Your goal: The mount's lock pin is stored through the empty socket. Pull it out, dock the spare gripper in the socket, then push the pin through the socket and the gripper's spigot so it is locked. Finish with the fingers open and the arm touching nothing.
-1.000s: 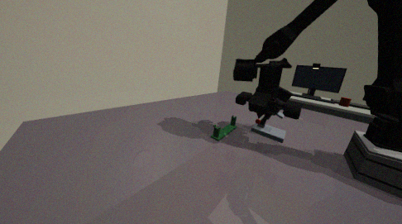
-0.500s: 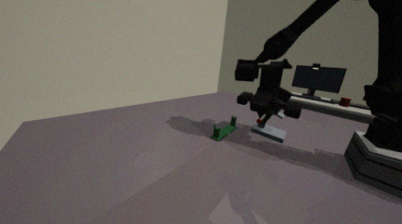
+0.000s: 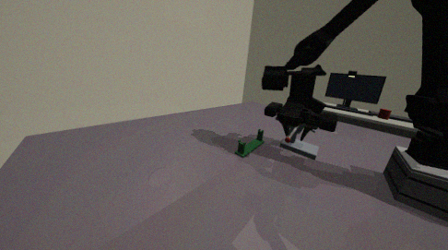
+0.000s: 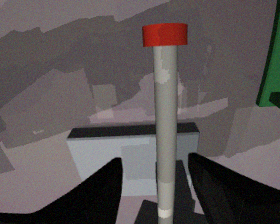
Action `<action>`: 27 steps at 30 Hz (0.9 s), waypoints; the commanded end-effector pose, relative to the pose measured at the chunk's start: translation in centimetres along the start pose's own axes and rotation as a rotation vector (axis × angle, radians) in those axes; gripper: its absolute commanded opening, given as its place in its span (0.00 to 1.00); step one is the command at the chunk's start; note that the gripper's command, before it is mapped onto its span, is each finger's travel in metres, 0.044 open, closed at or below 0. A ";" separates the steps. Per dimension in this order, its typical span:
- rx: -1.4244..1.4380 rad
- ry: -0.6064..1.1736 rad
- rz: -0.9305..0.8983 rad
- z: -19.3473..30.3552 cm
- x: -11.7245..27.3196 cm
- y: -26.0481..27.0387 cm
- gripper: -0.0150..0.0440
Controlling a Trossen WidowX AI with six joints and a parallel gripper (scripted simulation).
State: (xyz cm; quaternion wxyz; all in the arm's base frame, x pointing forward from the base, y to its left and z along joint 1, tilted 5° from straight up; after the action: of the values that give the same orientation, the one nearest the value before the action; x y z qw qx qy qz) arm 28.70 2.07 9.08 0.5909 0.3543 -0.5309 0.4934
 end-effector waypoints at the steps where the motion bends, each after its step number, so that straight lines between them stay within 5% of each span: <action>1: -0.001 -0.002 0.004 -0.4 1.0 0.0 0.59; 27: 0.037 0.019 -0.037 -3.1 6.2 1.3 0.59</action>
State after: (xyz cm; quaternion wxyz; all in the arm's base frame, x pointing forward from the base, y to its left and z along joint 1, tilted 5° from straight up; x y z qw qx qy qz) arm 27.94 6.13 13.77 0.5987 0.3710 -0.5075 0.4963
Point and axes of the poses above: the point midway between the two fingers, 35 mm back from their tips, its own x axis back along the fingers, its own y axis across the jaws, z = x × y, the point moved 7 cm from there along x, back along the fingers, and after that the axes turned 9 degrees about -x, right-handed, at the moved point
